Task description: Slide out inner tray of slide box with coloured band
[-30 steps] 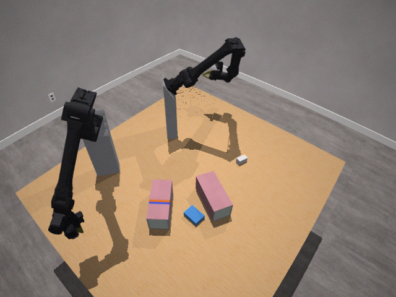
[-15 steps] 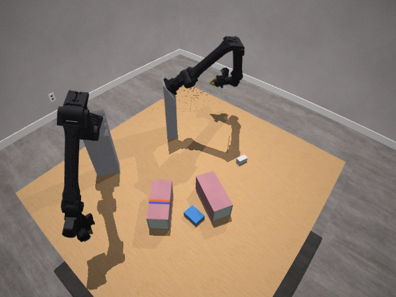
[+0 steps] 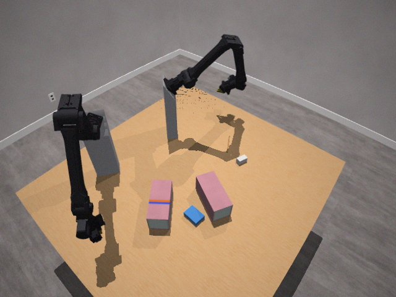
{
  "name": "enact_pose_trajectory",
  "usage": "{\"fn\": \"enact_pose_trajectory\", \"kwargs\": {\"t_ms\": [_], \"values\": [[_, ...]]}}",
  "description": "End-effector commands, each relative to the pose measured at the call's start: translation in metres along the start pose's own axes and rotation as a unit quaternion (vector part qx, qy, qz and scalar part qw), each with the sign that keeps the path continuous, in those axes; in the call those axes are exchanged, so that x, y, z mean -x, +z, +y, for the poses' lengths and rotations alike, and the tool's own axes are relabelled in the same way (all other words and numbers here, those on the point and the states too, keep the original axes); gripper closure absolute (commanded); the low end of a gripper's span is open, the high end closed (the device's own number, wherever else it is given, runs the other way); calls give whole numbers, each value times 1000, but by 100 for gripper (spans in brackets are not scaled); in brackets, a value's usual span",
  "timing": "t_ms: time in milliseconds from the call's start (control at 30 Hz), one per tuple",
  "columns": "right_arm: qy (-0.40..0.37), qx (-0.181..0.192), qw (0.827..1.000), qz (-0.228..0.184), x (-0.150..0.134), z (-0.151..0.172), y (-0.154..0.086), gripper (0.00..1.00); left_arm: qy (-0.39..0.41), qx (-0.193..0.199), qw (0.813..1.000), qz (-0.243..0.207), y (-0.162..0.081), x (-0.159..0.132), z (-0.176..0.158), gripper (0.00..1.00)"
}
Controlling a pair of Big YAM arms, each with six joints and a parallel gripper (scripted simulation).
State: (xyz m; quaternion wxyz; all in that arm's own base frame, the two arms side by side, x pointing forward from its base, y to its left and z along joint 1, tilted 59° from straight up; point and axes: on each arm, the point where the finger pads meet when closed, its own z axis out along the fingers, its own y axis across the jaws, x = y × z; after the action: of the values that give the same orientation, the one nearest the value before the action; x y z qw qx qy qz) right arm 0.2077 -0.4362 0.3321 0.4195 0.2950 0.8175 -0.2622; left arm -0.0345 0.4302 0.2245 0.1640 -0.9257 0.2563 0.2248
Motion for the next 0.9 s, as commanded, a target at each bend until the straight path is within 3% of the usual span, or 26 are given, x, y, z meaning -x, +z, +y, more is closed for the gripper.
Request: {"fn": "enact_pose_trajectory", "kwargs": {"t_ms": [0,100,133,167,333,567,667,700,733,867], "values": [[1,0,1000,-18,28,7,3,100,69,-49,996,-10,-20,4,-25,100],[2,-4,1000,-17,26,9,-2,100,83,-45,995,-2,-11,-3,-24,100],[-4,-6,1000,-25,36,12,-5,100,97,-55,994,-1,-15,-8,-27,100],[-2,-3,1000,-14,31,15,7,100,108,-72,992,-6,-24,-6,-36,100],[-5,-3,1000,-7,33,33,18,100,175,-129,976,-14,-48,-16,-69,100],[-11,-6,1000,3,36,56,29,100,267,-198,943,-27,-75,-36,-104,100],[-10,-10,1000,5,33,58,23,100,281,-195,939,-21,-65,-42,-106,100],[-14,-11,1000,-4,43,61,19,100,295,-202,934,-20,-67,-48,-111,100],[-14,-9,1000,7,38,65,32,100,304,-220,926,-31,-82,-45,-118,100],[-18,-8,1000,16,35,82,39,100,352,-265,896,-49,-109,-56,-136,100]]}}
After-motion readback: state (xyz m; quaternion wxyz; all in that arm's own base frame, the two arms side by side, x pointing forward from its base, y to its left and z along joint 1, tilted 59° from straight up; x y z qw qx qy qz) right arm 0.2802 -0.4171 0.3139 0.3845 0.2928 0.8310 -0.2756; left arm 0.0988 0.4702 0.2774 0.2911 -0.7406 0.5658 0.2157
